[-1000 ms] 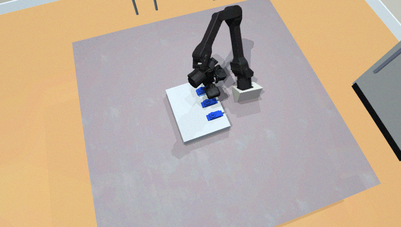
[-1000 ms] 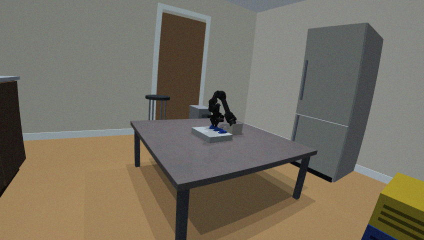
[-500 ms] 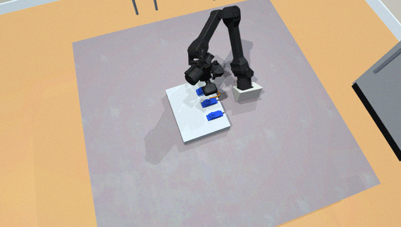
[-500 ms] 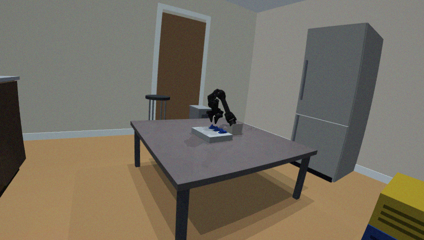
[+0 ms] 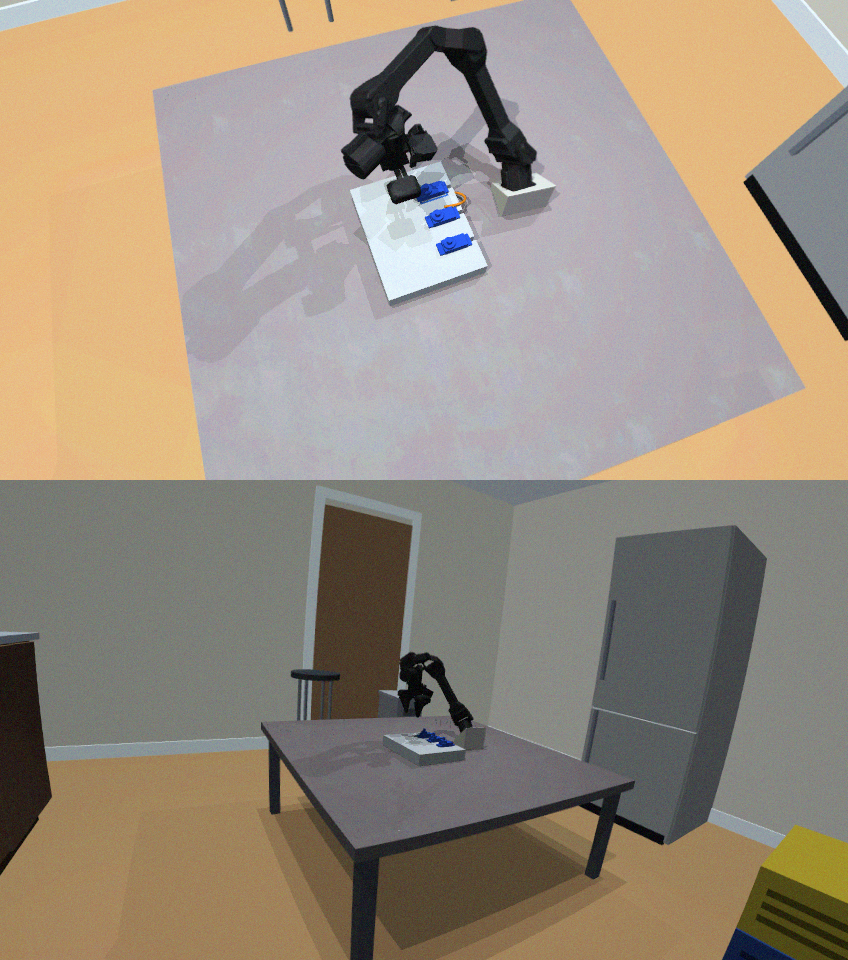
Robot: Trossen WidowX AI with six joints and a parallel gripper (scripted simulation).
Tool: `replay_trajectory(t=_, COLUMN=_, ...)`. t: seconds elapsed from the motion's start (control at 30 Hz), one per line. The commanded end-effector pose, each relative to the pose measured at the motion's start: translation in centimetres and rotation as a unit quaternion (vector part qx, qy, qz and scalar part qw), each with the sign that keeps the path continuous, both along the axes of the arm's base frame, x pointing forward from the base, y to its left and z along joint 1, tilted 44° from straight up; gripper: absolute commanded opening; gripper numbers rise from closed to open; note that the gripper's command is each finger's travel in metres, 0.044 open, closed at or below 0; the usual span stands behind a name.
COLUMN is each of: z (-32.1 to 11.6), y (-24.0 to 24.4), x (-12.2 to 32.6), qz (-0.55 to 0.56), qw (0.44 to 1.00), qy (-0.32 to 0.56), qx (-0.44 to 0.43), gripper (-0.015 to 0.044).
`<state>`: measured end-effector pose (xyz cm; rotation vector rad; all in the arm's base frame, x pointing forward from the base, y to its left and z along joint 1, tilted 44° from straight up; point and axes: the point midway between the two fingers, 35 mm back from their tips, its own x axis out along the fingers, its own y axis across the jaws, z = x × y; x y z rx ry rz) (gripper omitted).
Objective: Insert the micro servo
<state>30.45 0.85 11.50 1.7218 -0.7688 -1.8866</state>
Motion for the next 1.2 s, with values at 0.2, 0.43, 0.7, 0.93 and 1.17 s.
replay_trajectory(t=0.2, z=2.5, y=2.6, x=-0.1, qz=0.038, qw=0.999, qy=-0.008, qx=0.013, gripper=0.044)
replay_trajectory(t=0.43, z=2.5, y=2.6, x=-0.1, qz=0.038, qw=0.999, qy=-0.008, qx=0.013, gripper=0.044)
replay_trajectory(t=0.7, z=2.5, y=2.6, x=-0.1, qz=0.038, qw=0.999, qy=-0.008, qx=0.013, gripper=0.044)
replay_trajectory(t=0.93, z=2.5, y=2.6, x=-0.1, qz=0.038, qw=0.999, qy=-0.008, qx=0.013, gripper=0.044)
replay_trajectory(t=1.17, z=2.5, y=2.6, x=-0.1, qz=0.038, qw=0.999, qy=-0.008, qx=0.013, gripper=0.044)
